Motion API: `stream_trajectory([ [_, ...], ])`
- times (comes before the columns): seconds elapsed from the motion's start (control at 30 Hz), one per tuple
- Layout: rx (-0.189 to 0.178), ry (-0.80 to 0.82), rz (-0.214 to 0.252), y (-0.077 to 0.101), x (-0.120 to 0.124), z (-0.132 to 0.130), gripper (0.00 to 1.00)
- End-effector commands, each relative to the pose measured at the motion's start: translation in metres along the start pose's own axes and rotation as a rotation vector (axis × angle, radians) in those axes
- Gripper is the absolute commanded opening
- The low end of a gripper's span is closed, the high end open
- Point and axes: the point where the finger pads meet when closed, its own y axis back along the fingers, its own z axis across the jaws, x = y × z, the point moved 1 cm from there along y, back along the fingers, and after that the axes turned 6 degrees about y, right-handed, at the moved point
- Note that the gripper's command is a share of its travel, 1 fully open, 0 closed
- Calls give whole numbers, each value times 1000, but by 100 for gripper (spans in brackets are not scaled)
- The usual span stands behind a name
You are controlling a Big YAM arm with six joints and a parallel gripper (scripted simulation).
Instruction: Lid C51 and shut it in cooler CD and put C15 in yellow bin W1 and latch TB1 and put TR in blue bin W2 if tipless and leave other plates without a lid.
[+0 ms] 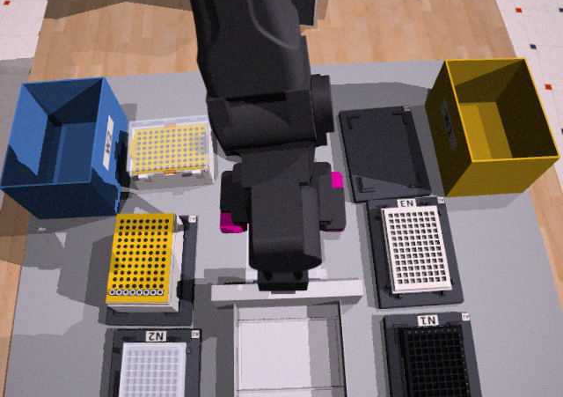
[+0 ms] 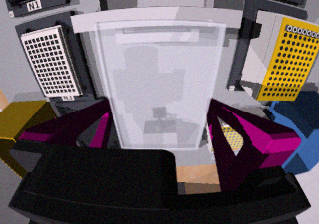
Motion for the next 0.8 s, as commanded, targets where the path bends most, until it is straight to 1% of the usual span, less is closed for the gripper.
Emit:
stream_trajectory([
  [0.0, 7, 15, -15, 2, -18, -11, 0],
  [0.17, 7, 15, -9, 0, -22, -17, 0],
  [0.27, 9, 14, -24, 5, -32, -25, 0],
  [0.4, 7, 15, -11, 0, -35, -32, 0],
  [0.5, 9, 14, -25, 6, -44, -39, 0],
  [0.57, 8, 15, -14, 1, -44, -43, 0],
  [0.63, 8, 15, -14, 1, -44, -43, 0],
  [0.67, 8, 16, -20, 4, -48, -44, 0],
  [0.77, 8, 15, -13, 1, -51, -51, 0],
])
